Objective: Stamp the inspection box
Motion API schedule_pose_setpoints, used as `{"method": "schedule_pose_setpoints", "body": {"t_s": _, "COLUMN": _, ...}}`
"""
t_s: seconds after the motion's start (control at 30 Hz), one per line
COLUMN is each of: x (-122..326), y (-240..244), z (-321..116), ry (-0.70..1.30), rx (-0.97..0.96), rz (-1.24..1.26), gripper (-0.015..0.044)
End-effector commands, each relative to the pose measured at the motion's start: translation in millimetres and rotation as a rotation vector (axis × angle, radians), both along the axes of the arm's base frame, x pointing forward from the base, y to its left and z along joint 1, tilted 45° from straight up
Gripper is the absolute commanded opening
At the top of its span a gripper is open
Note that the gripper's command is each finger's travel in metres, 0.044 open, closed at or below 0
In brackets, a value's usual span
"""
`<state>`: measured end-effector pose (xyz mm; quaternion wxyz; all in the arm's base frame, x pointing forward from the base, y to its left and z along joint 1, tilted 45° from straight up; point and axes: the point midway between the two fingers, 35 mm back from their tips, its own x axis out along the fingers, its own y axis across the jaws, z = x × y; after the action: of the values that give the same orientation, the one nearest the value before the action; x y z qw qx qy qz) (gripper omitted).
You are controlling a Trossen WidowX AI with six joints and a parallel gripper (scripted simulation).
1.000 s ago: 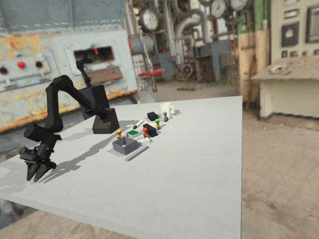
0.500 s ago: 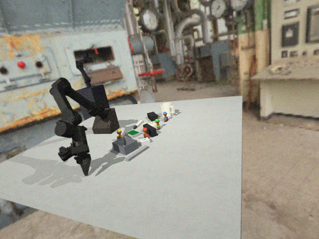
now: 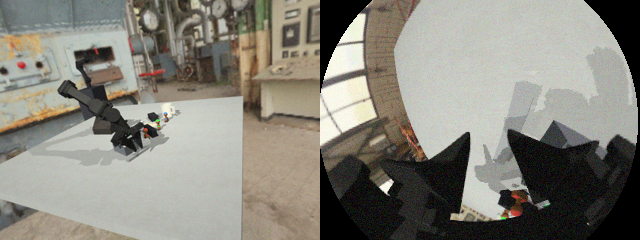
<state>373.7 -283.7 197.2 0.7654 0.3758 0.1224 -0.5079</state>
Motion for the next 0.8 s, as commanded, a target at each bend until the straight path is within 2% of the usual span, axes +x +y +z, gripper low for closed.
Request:
{"method": "schedule_pose_setpoints", "body": {"t_s": 0.0, "x": 16.6, "y": 32.9, "z": -33.8, "ry": 0.166, "rx": 0.020, "rz": 0.086, "gripper": 0.0218}}
{"method": "schedule_pose_setpoints", "body": {"t_s": 0.3, "x": 35.8, "y": 144.2, "z": -117.7, "ry": 0.715, "rx": -0.020, "rz": 0.403, "gripper": 0.0218}}
{"method": "schedule_pose_setpoints", "body": {"t_s": 0.57, "x": 17.2, "y": 255.6, "z": -174.1, "ry": 1.428, "rx": -0.264, "rz": 0.815, "gripper": 0.0218}}
{"method": "schedule_pose_setpoints", "body": {"t_s": 0.77, "x": 10.1, "y": 266.1, "z": -179.0, "ry": 1.485, "rx": -0.292, "rz": 0.847, "gripper": 0.0218}}
